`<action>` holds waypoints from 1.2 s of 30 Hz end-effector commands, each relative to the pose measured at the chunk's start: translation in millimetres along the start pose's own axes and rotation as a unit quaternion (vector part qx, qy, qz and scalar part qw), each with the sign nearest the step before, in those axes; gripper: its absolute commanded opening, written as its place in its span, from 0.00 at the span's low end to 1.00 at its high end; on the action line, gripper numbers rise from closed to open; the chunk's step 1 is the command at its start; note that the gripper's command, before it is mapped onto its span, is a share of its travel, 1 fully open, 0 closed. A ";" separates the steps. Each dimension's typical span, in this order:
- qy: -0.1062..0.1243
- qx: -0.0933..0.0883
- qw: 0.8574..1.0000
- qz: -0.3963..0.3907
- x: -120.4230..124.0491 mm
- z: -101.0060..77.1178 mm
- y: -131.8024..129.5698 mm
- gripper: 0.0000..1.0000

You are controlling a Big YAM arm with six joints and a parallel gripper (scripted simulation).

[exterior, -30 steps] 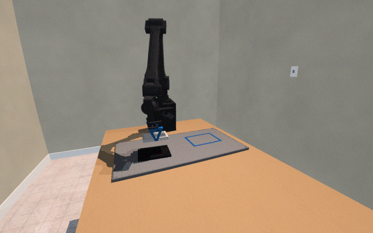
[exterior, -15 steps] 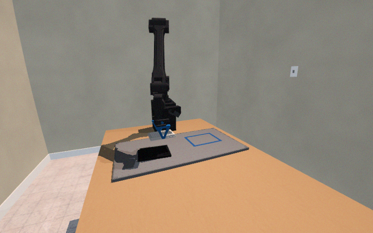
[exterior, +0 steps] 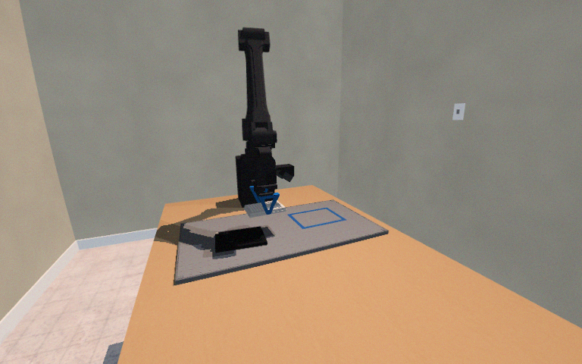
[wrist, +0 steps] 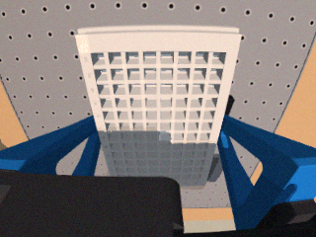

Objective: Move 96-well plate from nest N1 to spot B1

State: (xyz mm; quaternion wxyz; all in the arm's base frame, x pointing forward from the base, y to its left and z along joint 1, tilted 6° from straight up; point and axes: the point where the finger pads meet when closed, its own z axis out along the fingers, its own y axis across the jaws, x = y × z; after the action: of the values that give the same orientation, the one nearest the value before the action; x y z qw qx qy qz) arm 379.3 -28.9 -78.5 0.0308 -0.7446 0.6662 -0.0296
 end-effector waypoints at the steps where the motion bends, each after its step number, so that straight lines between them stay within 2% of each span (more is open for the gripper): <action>1: 0.005 0.025 1.000 0.011 -4.9 -13.8 -10.9 0.00; 14: 0.003 0.025 1.000 0.011 -48.4 -11.4 -2.7 0.00; 16: 0.003 0.025 1.000 0.011 -48.4 -11.4 -2.7 0.00; 31: 0.001 0.024 1.000 0.011 -98.7 -9.0 6.8 0.00; 36: 0.000 0.025 1.000 0.011 -108.8 -8.8 7.6 0.00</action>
State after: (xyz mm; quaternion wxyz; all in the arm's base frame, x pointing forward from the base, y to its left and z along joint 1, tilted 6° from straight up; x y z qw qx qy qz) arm 350.8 69.2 -84.0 0.0296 -0.7439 0.6669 -0.0318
